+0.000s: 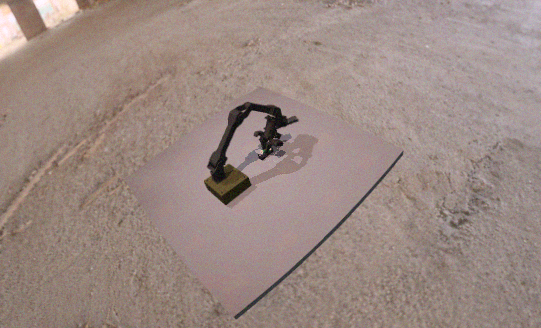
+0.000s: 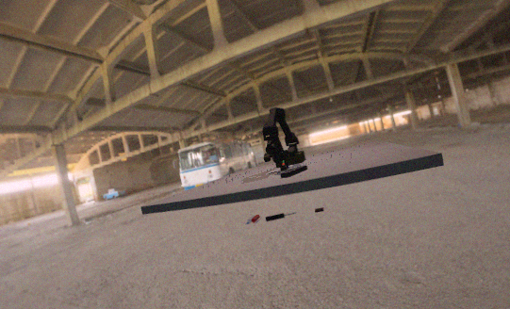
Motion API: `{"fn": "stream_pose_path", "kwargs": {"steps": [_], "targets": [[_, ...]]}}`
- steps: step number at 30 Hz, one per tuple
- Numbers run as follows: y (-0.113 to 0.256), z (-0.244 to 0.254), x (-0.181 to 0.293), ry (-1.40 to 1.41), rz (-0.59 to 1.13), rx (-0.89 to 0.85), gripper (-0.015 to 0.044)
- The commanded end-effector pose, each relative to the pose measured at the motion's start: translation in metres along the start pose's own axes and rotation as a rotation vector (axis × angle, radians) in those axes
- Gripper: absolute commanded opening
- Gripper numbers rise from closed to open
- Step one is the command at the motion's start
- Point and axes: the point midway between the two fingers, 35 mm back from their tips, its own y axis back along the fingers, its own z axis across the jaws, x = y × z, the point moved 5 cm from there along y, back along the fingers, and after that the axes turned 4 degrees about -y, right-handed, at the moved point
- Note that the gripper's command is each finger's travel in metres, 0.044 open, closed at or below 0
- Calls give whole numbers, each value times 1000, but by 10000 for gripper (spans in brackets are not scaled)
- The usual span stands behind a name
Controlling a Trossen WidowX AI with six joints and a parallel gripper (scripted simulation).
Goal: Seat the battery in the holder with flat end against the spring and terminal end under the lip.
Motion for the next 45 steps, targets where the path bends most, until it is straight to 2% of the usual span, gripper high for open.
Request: {"fn": "stream_pose_path", "kwargs": {"steps": [1,17,45], "targets": [[3,0,-4,-3,-10,-2,60],[5,1,-9,-3,-5,-2,60],[0,0,-3,-3,-125,-12,60]]}}
